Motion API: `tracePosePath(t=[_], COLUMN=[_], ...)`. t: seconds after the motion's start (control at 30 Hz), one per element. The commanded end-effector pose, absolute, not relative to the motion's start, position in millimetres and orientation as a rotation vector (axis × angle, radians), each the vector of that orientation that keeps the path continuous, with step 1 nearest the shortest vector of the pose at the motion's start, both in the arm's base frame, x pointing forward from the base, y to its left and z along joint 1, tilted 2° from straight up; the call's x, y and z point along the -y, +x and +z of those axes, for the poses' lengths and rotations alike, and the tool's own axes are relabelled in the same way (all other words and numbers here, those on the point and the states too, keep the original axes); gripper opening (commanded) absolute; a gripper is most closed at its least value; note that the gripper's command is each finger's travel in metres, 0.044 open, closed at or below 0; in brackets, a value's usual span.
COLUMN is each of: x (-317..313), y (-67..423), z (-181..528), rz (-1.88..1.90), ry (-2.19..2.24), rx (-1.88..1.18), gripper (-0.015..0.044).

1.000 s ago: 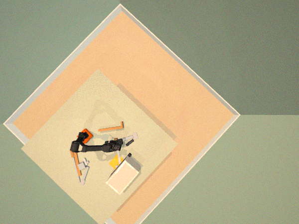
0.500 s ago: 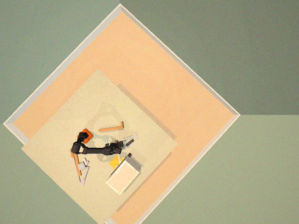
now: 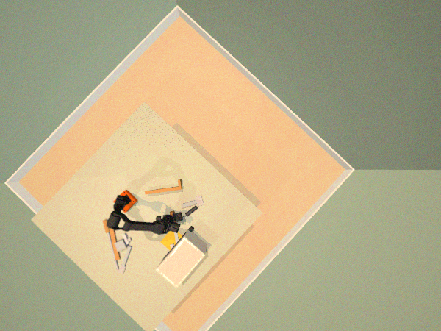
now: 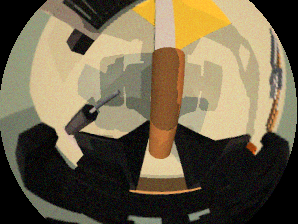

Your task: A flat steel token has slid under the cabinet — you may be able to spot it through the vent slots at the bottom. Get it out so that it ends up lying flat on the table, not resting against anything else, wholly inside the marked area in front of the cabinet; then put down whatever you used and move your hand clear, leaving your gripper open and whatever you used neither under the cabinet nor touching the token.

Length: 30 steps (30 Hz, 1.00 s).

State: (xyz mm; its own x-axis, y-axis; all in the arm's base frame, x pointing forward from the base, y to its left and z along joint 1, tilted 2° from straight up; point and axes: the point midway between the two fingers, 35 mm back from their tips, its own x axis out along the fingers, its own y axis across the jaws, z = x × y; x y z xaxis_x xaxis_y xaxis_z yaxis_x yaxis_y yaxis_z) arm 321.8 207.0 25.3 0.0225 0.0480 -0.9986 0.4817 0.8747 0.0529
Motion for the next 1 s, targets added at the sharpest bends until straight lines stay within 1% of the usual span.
tracePosePath(t=[0.0,0.43,0.97], x=[-202.7,-192.5,-180.8], y=[330.4,348.5,342.4], z=[25.5,25.7,24.2], rz=[-0.351,-0.352,-0.353], ry=[0.435,0.434,0.433], rx=[-1.52,-1.518,-1.518], gripper=[0.0,0.0,0.0])
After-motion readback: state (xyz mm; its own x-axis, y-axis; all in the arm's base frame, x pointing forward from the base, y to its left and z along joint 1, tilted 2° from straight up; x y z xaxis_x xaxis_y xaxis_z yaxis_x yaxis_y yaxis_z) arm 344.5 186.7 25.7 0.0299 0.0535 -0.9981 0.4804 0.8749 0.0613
